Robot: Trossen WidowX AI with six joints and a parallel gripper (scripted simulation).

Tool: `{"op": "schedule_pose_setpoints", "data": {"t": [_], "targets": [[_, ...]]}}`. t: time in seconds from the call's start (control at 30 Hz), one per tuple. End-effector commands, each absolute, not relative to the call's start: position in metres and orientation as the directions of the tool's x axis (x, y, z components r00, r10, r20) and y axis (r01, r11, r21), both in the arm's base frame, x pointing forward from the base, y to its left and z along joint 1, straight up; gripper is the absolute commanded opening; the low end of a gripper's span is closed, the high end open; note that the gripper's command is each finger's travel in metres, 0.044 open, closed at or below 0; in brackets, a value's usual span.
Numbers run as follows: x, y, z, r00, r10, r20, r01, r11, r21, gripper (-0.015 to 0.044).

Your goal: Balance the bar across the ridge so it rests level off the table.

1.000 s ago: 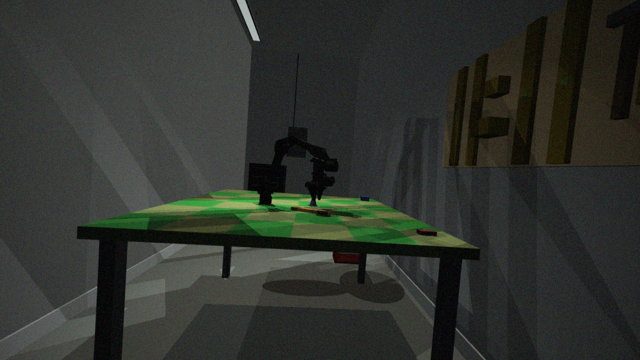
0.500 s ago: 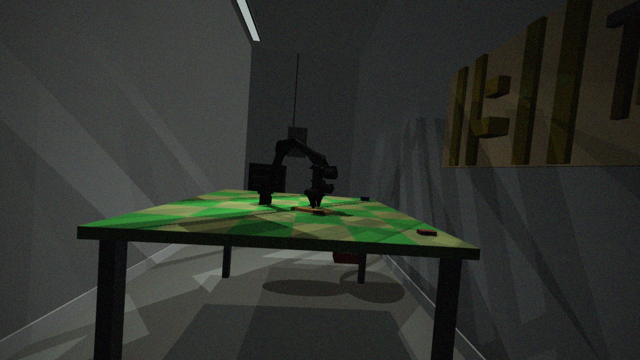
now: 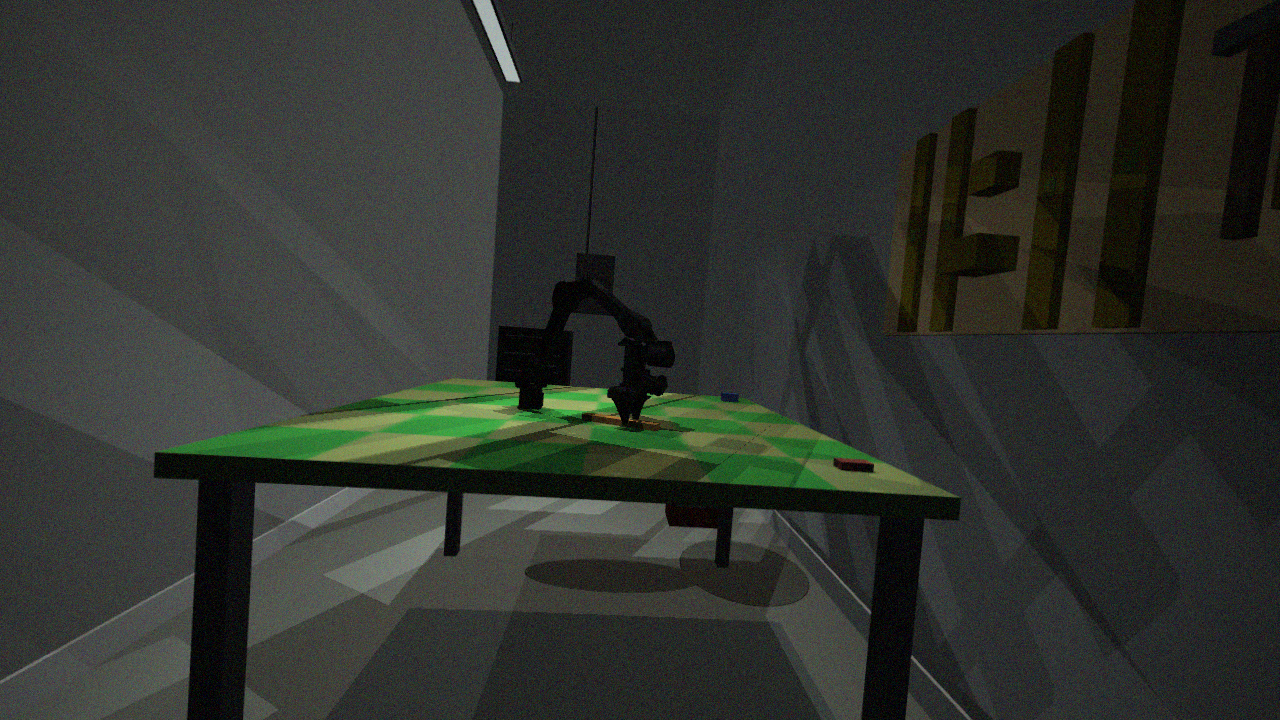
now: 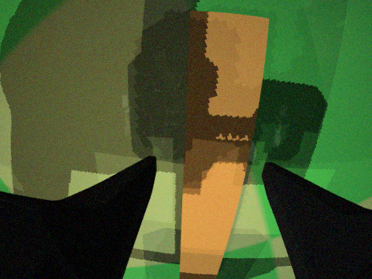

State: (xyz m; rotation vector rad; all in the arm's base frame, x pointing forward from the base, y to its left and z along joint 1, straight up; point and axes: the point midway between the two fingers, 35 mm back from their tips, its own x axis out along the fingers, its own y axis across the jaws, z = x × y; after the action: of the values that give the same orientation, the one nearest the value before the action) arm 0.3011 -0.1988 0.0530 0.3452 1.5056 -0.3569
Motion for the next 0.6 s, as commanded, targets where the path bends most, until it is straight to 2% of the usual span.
{"op": "schedule_pose_setpoints", "data": {"t": [0.0,0.27,0.47,0.57], "targets": [[0.3002,-0.1994,0.0515,0.03,-0.02,-0.999,0.432,0.902,-0.005,0.0315],[0.3002,-0.1994,0.0515,0.03,-0.02,-0.999,0.432,0.902,-0.005,0.0315],[0.3007,-0.1985,0.0518,0.032,-0.015,-0.999,0.435,0.901,0.001,0.0158],[0.3007,-0.1985,0.0518,0.032,-0.015,-0.999,0.435,0.901,0.001,0.0137]]}}
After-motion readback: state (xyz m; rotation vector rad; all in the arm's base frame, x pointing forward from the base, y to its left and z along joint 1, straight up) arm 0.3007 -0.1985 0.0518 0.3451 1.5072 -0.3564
